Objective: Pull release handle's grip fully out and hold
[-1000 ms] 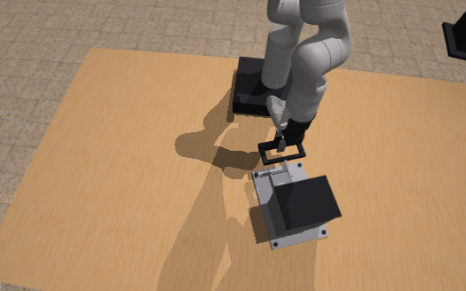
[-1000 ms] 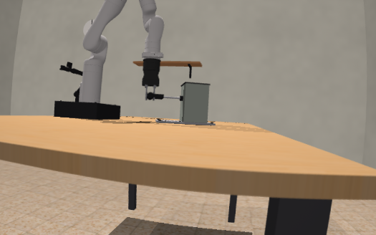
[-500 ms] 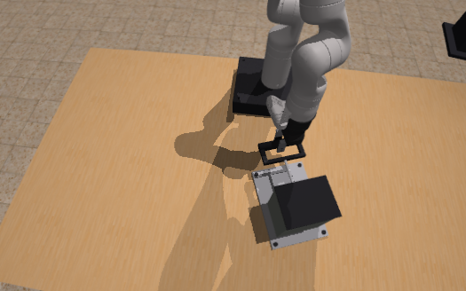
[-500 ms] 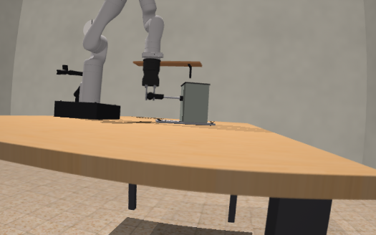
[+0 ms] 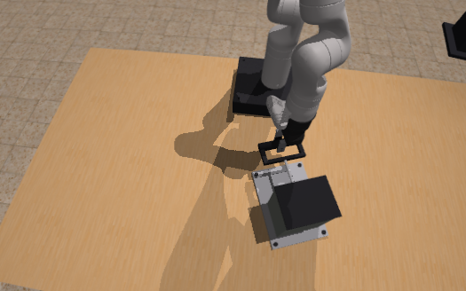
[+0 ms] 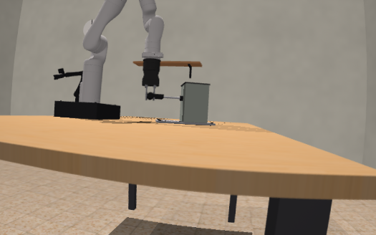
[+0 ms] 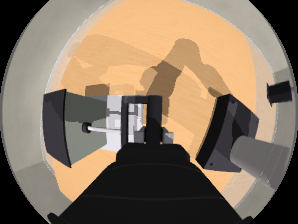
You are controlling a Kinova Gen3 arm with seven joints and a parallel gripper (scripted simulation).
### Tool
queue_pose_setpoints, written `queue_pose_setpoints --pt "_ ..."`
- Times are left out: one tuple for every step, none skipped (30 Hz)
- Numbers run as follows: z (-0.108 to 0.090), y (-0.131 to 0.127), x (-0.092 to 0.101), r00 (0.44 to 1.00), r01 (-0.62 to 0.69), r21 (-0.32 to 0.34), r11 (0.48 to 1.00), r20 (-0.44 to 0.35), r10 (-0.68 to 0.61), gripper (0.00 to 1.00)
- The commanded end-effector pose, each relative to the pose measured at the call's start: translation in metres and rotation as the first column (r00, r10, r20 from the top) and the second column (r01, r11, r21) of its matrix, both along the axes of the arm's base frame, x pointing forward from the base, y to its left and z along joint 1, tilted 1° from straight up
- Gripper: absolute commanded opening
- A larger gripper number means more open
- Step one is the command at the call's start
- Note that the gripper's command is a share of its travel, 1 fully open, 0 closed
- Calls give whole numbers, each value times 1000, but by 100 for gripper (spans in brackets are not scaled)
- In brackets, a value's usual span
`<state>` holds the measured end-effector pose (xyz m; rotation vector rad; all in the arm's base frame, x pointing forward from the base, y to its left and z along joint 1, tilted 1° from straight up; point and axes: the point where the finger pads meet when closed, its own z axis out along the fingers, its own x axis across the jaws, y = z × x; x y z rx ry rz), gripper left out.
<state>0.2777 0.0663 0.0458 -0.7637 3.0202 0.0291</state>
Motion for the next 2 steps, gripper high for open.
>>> queue_pose_setpoints --pt "0 -5 -10 1000 0 -13 1000 -16 0 0" --pt "0 -5 -10 1000 0 -13 1000 -16 0 0"
